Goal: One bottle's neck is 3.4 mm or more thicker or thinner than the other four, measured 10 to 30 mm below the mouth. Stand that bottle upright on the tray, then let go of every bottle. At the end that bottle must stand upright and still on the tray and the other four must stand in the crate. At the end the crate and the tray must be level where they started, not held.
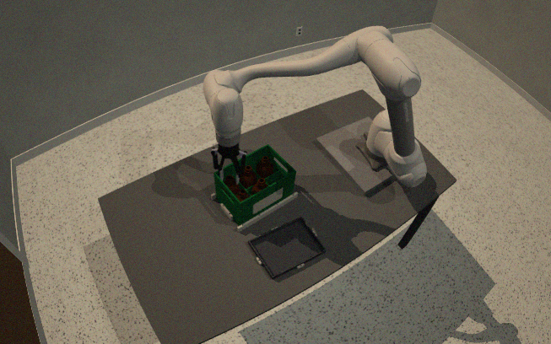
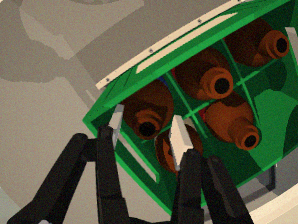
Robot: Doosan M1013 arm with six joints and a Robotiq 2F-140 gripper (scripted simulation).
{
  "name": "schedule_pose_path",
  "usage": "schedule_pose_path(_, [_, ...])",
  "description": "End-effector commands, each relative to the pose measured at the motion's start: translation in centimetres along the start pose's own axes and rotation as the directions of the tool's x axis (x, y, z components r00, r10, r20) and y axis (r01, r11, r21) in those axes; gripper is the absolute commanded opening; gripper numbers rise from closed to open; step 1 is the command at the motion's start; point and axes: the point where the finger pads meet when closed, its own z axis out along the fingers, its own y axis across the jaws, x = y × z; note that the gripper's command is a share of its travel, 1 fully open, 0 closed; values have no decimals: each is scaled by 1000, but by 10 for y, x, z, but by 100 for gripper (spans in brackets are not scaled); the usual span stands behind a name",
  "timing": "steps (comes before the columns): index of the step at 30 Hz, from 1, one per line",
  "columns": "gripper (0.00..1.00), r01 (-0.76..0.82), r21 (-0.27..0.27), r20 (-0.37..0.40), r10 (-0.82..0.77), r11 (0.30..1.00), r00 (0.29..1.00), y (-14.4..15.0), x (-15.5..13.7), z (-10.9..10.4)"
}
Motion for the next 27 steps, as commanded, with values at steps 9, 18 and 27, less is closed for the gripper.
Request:
schedule_pose_path(9, [0,0,0,0,0,1000,1000,0,0,0])
schedule_pose_path(18, [0,0,0,0,0,1000,1000,0,0,0])
schedule_pose_path(27, [0,0,0,0,0,1000,1000,0,0,0])
